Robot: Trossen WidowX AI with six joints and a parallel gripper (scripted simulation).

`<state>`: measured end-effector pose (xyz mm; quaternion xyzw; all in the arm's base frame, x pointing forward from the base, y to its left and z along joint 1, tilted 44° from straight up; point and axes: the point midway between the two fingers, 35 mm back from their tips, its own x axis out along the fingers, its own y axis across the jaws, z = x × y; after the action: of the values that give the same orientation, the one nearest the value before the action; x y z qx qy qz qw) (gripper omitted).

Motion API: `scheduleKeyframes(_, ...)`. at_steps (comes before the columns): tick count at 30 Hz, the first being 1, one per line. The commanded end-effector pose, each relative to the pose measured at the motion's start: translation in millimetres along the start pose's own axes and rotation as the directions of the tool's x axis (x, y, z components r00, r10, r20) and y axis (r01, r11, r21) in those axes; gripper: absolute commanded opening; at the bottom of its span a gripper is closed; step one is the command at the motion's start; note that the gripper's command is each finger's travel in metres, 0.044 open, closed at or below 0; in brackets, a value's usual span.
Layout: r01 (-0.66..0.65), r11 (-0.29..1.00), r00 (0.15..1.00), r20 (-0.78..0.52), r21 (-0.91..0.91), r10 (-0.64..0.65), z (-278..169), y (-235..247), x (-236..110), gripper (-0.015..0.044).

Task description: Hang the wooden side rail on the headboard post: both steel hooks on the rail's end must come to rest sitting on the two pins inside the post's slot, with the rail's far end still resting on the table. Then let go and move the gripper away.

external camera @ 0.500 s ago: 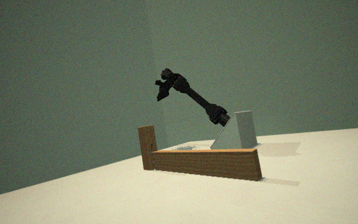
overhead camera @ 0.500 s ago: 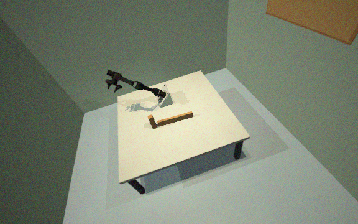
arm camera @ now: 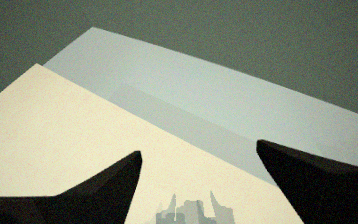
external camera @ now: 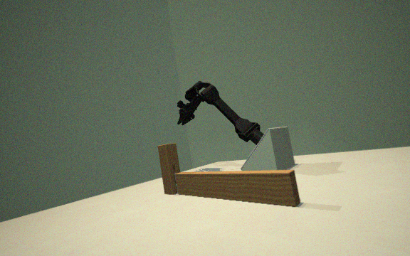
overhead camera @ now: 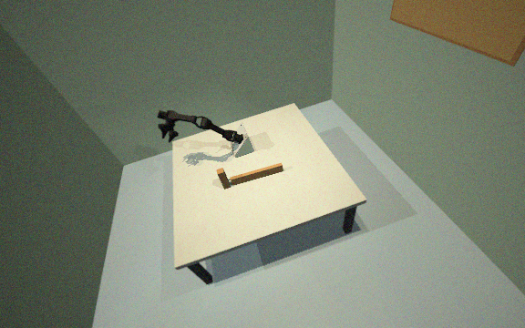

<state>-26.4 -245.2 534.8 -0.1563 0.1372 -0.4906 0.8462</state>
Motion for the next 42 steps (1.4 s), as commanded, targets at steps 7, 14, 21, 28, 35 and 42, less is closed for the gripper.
scheduleKeyframes(7, -0.084, 0.937, 0.994, -0.041, 0.338, 0.104, -23.8, 36.5, 57.5, 0.0440)
scheduleKeyframes(14, -0.111, 0.827, 0.979, -0.082, 0.552, 0.186, -40.9, 79.5, 97.8, 0.0440)
scheduleKeyframes(21, -0.042, 0.631, 0.959, -0.147, 0.775, 0.244, -63.8, 130.5, 134.4, 0.0440)
scheduleKeyframes(28, 0.058, 0.440, 0.937, -0.201, 0.896, 0.287, -81.2, 192.5, 156.1, 0.0440)
scheduleKeyframes(35, 0.150, 0.276, 0.920, -0.237, 0.949, 0.313, -93.8, 255.0, 159.4, 0.0440)
scheduleKeyframes(42, 0.266, 0.066, 0.907, -0.273, 0.962, 0.321, -111.9, 316.0, 150.6, 0.0440)
